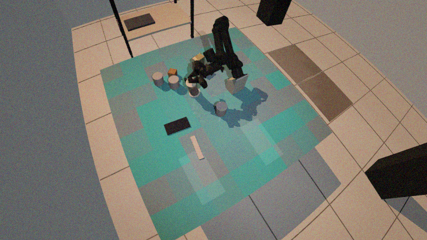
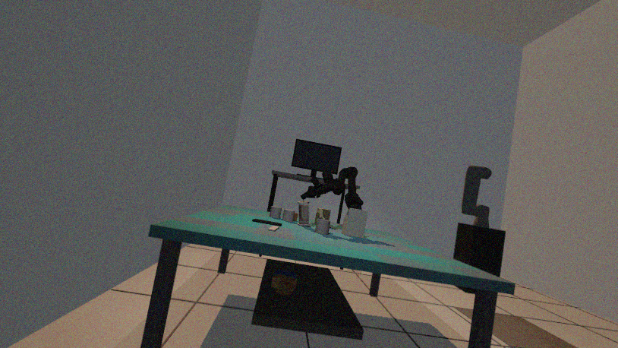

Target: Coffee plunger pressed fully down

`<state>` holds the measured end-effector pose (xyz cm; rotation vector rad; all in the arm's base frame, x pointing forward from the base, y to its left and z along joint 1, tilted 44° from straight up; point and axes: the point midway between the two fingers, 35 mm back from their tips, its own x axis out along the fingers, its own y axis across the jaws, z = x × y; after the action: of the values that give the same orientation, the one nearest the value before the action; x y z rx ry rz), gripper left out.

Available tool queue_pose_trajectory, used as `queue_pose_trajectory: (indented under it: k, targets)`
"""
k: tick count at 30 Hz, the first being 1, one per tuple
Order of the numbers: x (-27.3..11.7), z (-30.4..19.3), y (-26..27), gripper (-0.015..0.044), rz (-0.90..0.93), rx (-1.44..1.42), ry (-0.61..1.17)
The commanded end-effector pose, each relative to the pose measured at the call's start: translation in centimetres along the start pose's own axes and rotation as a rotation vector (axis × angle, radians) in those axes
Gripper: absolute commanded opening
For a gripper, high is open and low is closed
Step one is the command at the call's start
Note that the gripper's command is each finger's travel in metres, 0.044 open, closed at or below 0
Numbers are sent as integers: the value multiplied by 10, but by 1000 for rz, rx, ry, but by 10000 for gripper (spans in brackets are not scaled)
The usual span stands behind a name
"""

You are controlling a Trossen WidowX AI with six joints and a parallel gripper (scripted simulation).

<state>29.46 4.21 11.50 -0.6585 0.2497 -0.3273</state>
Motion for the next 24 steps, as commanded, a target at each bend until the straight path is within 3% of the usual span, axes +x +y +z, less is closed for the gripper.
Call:
queue_pose_trajectory:
  k: [1,8,18,24]
  targets:
    - [0,0,1,250,4,-1,-1]
    - [0,0,1,434,4,-1,-1]
    - [-1,17,0,440,28,-21,-29]
    - [-34,36,1,440,29,-9,19]
